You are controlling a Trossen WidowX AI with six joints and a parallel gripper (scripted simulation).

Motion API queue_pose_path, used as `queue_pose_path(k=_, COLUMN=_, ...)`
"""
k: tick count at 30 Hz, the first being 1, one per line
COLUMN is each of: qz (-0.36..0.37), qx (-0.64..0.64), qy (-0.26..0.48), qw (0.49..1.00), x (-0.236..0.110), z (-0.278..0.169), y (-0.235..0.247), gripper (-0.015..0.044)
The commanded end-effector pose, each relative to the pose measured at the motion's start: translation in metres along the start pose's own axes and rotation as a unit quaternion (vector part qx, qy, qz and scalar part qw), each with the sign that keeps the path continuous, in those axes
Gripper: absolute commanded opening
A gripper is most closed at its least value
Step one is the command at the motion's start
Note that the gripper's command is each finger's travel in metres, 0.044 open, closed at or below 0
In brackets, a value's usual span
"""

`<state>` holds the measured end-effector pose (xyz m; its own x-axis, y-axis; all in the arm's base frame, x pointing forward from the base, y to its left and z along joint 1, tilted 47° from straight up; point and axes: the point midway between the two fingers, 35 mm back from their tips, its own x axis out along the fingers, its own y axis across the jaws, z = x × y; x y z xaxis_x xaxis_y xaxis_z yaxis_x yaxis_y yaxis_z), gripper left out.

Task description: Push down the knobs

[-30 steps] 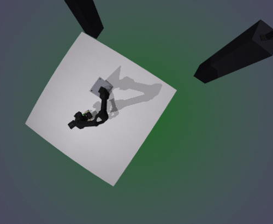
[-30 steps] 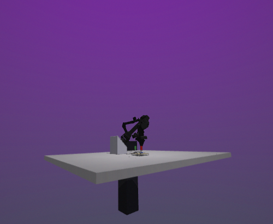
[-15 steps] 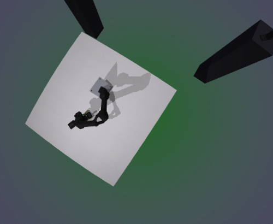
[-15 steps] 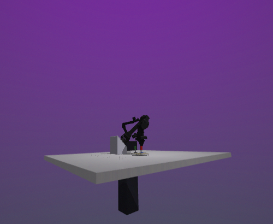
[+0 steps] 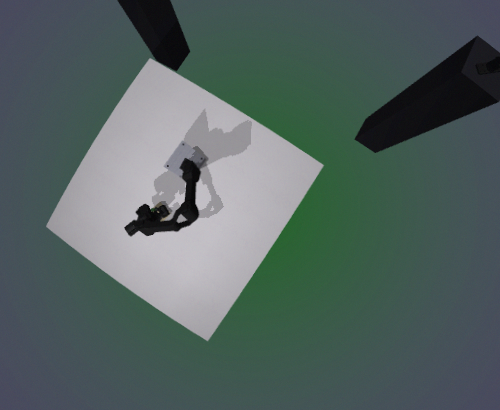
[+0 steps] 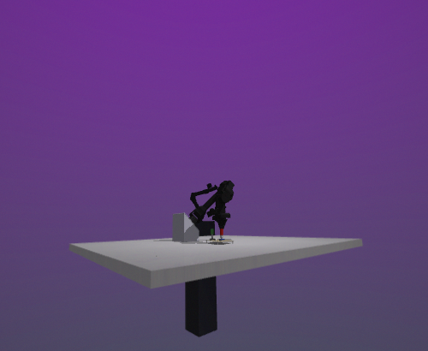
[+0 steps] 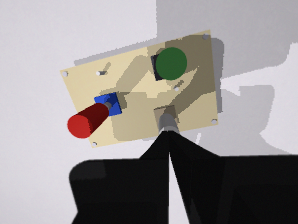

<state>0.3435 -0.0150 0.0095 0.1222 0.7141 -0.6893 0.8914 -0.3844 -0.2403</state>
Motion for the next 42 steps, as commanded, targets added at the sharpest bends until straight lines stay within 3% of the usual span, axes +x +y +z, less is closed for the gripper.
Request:
queue_pose_path(k=1, qz=-0.014, qx=-0.011, qy=-0.002, qw=1.000, x=0.0185, z=-0.0028, y=-0.0010, gripper=0.0000)
queue_pose_path(k=42, qz=-0.014, qx=-0.011, qy=-0.002, qw=1.000, x=0.0233, z=-0.0028, y=-0.0012, gripper=0.0000)
